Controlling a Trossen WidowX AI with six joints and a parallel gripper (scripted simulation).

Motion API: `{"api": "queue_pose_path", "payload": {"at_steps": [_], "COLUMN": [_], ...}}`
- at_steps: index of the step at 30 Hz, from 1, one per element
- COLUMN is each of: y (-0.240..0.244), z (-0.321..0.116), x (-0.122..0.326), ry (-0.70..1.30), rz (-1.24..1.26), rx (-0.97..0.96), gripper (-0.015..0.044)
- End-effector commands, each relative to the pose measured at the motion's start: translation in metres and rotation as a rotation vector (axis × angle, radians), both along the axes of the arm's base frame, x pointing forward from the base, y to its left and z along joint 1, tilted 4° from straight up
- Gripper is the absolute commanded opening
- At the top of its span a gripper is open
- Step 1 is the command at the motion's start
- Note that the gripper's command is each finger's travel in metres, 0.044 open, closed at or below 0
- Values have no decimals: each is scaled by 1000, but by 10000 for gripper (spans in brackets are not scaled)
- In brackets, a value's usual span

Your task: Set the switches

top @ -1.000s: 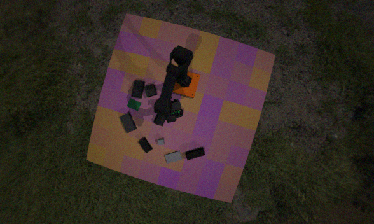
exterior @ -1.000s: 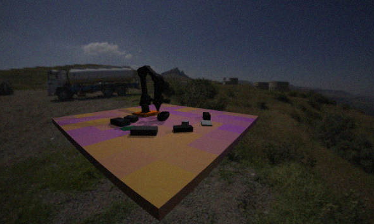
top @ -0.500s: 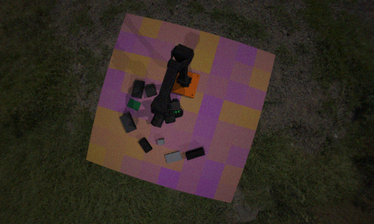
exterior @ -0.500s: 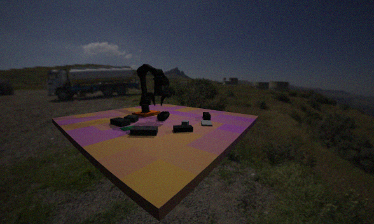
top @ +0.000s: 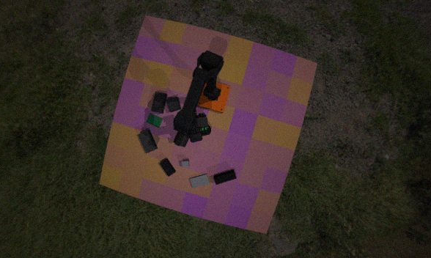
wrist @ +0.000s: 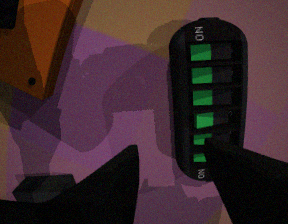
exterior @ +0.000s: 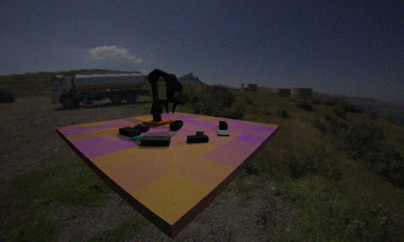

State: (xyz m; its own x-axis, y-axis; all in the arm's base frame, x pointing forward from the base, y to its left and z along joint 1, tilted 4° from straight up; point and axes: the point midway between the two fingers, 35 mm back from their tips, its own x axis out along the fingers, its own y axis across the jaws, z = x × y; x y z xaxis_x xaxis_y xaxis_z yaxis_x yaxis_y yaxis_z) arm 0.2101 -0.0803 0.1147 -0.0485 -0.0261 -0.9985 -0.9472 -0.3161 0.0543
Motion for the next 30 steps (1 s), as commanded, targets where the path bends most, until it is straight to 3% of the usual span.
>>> {"api": "queue_pose_path", "payload": {"at_steps": [1,9,26,28,30], "y": [0,0,0,0,-2], "z": [1,1,0,0,-3], "x": [0,0,0,0,0], "ry": [0,0,0,0,-11], "rz": [-6,-6,0,0,-1], "rx": [1,1,0,0,8], "gripper": [0,0,440,440,387]}}
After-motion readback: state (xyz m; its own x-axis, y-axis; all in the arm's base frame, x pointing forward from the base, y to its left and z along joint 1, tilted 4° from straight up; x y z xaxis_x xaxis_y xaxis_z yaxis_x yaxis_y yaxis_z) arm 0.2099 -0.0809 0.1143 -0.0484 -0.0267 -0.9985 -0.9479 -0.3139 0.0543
